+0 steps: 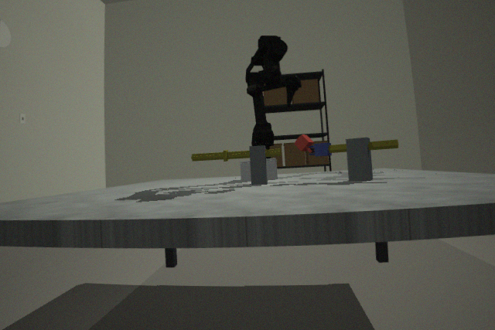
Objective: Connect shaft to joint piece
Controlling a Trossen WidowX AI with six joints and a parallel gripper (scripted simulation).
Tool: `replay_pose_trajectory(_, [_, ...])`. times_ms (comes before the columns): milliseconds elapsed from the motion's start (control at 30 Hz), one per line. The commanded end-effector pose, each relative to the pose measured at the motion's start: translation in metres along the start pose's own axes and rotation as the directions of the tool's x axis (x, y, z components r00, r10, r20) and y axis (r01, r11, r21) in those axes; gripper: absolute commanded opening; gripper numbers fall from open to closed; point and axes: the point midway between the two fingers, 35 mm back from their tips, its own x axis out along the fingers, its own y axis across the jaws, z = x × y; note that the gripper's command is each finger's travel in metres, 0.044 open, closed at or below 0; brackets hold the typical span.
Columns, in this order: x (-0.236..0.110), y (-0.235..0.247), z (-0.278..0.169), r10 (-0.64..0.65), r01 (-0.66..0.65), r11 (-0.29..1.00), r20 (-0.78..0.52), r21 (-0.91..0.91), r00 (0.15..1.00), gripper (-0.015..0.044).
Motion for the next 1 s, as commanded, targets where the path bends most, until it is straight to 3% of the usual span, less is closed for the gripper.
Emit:
replay_pose_trajectory(0, [0.011, 0.007, -0.006, -0.021, 0.016, 0.992, -0.04, -0.127, 0.999, 0.044])
replay_pose_trajectory(200, [0.023, 0.016, -0.014, -0.051, 0.025, 0.954, -0.081, -0.299, 0.995, 0.044])
replay_pose_trajectory(467, [0.024, 0.016, -0.014, -0.052, 0.021, 0.938, -0.082, -0.346, 0.995, 0.044])
replay_pose_trajectory(967, [0.033, 0.016, -0.015, -0.052, -0.022, 0.701, -0.082, -0.713, 0.995, 0.044])
